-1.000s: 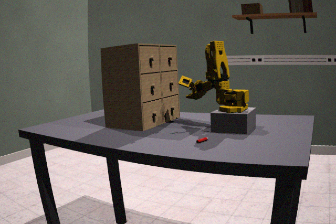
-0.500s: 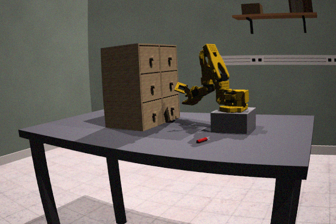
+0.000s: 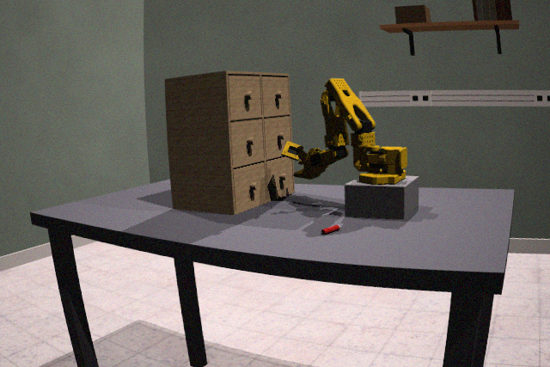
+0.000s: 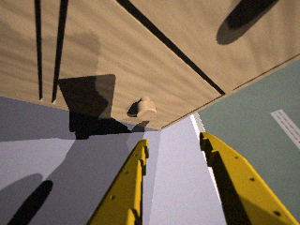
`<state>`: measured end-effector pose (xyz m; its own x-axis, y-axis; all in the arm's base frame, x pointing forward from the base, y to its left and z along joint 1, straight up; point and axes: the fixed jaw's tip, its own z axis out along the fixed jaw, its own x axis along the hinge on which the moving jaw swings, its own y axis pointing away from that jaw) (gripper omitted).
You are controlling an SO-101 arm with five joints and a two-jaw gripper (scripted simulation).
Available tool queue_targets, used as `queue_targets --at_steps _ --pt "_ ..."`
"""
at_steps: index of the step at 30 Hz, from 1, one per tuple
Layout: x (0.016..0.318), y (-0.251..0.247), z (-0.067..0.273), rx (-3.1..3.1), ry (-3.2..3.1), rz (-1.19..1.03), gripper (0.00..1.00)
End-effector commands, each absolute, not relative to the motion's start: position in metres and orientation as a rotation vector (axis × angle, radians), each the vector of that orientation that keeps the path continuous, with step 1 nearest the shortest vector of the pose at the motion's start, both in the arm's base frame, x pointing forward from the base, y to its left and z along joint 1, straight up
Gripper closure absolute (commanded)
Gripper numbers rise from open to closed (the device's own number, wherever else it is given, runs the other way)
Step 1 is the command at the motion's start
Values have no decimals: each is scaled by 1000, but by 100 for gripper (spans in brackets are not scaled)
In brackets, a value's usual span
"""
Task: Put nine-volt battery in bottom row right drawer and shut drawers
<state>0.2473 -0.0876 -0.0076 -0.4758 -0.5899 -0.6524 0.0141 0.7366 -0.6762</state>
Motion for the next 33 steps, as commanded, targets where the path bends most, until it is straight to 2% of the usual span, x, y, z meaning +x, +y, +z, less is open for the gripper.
queue_targets --at_steps 1,33 --pt "249 -85 -9 -459 1943 -770 79" --pt "250 -82 -11 -469 1939 -763 79"
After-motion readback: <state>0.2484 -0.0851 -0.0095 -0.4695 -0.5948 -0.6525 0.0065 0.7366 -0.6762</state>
